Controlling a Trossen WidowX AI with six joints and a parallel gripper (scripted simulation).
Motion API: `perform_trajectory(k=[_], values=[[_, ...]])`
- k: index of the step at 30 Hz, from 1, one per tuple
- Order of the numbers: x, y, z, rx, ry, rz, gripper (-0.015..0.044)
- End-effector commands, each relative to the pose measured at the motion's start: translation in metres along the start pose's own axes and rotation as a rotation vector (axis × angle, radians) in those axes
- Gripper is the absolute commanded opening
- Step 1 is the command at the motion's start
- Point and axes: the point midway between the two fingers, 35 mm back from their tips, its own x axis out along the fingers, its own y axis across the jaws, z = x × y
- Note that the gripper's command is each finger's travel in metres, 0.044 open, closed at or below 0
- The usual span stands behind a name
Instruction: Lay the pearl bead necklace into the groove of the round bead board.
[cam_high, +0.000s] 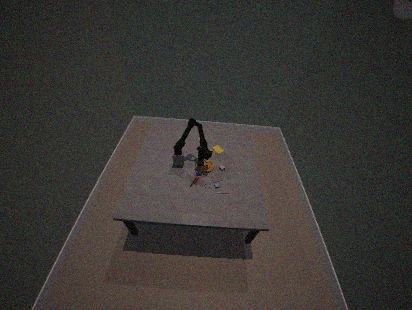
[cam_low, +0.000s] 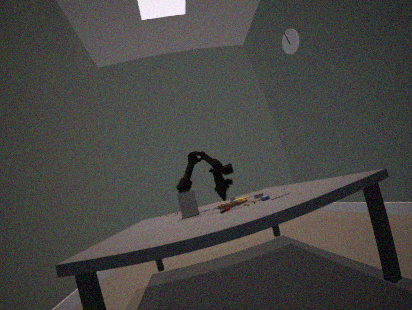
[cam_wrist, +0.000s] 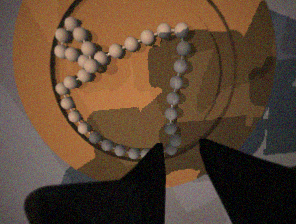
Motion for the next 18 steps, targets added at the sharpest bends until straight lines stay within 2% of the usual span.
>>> perform_trajectory(k=[1,17,18], values=[[0.008,0.000,-0.003,0.015,0.009,0.008,0.0120],[0.026,0.001,-0.005,0.021,0.014,0.014,0.0120],[0.024,0.001,-0.003,0.008,0.010,0.008,0.0094]])
